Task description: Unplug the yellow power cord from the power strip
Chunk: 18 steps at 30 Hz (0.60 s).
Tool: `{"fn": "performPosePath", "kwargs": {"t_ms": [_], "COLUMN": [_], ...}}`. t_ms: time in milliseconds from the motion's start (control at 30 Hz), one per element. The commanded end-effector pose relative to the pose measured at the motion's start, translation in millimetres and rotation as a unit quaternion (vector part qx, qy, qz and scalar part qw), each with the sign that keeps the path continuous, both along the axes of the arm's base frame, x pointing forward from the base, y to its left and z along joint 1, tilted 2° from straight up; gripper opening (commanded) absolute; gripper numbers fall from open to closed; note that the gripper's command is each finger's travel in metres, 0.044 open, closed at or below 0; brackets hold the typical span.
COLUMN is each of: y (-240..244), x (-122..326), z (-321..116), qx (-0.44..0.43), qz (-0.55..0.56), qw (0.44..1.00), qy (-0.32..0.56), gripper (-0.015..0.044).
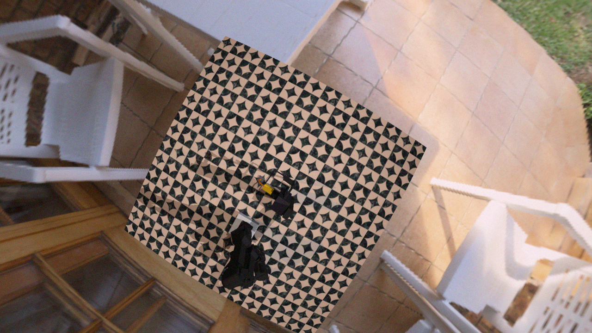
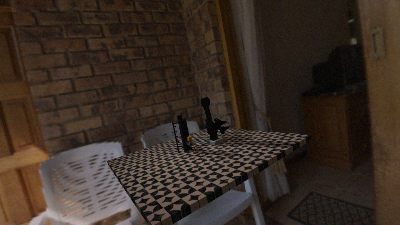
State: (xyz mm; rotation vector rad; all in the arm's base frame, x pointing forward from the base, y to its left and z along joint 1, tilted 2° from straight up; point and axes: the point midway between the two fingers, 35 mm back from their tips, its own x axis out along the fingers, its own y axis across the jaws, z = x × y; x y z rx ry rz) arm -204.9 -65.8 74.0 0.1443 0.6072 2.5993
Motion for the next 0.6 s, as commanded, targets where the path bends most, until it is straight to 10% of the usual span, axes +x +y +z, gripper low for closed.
{"fn": "performPosePath", "kwargs": {"t_ms": [0, 267, 567], "y": [-1, -57, -144], "x": [0, -4, 12], "z": [0, -3, -2], "qx": [0.001, 0.046, 0.128], "qz": [0.001, 0.102, 0.259], "qw": [1.0, 0.993, 0.953], "qy": [-0.001, -0.046, -0.095], "gripper": [0.0374, 0.0164, 0.016]}}
